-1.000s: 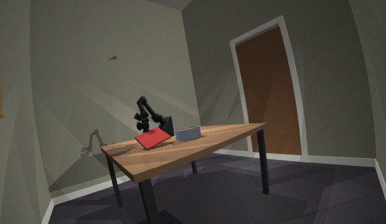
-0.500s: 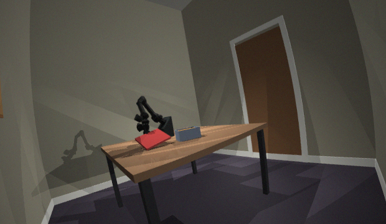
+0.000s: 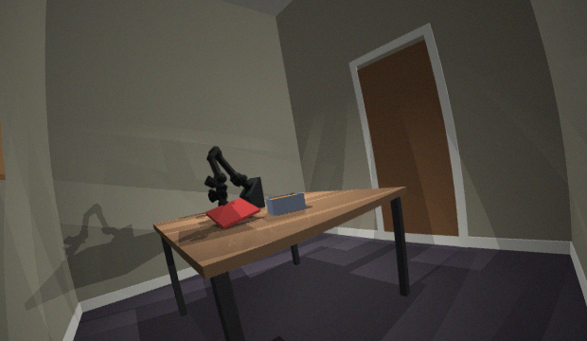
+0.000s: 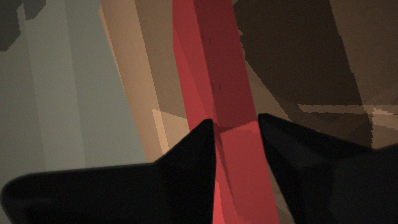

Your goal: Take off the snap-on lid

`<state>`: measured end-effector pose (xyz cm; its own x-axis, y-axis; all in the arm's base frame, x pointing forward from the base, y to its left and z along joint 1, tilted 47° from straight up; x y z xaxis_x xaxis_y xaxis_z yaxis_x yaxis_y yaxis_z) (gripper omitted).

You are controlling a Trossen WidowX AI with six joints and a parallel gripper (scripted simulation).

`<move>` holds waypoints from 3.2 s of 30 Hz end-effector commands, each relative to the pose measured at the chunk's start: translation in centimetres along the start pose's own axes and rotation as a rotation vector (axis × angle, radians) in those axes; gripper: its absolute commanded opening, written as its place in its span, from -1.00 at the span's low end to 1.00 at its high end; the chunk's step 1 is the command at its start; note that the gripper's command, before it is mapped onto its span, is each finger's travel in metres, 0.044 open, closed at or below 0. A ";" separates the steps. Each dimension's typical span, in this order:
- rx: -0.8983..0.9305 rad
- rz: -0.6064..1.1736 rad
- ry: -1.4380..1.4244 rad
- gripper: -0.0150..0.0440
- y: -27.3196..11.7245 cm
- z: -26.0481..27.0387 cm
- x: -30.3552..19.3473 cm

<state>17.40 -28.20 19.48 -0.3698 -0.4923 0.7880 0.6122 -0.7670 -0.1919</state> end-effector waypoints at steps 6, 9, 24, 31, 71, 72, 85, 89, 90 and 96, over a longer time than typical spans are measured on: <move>-0.057 0.034 0.012 -0.49 0.7 -2.1 -1.3; -0.058 0.034 0.012 -0.49 0.8 -2.3 -1.3; -0.057 0.033 0.012 0.40 0.9 -1.4 -0.5; -0.058 0.033 0.012 0.89 0.1 -2.2 -0.8; -0.060 0.035 0.009 1.00 -5.6 -4.6 -0.6; -0.060 0.035 0.009 1.00 -5.7 -4.5 -0.6; -0.060 0.035 0.009 1.00 -7.9 -3.1 -0.3; -0.060 0.035 0.009 1.00 -8.6 -2.7 -0.2; -0.060 0.035 0.009 1.00 -8.7 -2.6 -0.2; -0.060 0.035 0.009 1.00 -9.9 -1.8 0.0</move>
<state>10.23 -21.87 19.49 -0.3534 -0.5312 0.7700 0.5843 -0.7682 -0.2617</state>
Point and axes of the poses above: the point midway between the two fingers, 35 mm back from their tips, its own y axis out along the fingers, its own z axis across the jaws, x = y × z, the point moved 2 cm from there along -y, back along the fingers, and after that the axes turned 7 degrees about -y, right-handed, at the moved point
